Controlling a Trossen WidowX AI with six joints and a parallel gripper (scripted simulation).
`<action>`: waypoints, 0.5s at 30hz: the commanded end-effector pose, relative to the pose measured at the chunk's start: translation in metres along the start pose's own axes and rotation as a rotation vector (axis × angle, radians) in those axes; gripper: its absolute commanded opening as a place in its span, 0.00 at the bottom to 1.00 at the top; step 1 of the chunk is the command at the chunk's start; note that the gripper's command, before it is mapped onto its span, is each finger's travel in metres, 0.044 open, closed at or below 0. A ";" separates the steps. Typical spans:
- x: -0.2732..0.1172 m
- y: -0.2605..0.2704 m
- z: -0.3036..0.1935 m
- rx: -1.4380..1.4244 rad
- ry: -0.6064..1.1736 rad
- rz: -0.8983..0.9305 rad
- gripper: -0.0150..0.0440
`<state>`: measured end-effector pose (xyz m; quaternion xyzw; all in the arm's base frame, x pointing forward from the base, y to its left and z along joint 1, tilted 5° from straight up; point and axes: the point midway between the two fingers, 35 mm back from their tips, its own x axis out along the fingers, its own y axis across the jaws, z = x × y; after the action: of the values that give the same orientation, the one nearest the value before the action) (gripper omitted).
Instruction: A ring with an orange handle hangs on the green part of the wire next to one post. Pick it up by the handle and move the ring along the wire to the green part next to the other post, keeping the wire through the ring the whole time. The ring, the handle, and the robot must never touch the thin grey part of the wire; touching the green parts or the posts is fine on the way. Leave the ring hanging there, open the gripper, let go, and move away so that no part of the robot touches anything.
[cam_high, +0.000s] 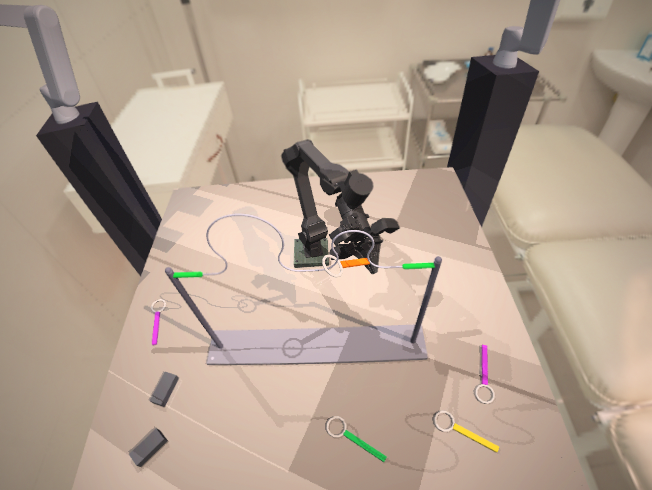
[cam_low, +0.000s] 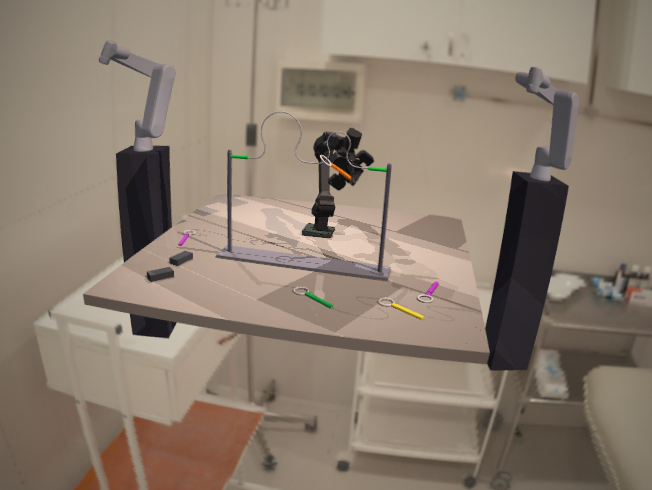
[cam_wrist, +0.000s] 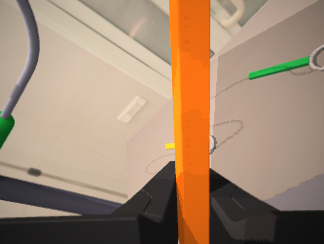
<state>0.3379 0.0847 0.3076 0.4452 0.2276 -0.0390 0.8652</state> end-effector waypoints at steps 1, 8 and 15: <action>-0.002 0.016 0.001 0.080 0.010 0.051 0.00; -0.008 0.041 0.005 0.231 0.029 0.137 0.00; -0.016 0.065 0.014 0.381 0.048 0.222 0.00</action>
<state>0.3453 0.1080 0.3577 0.5979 0.1942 0.0122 0.7776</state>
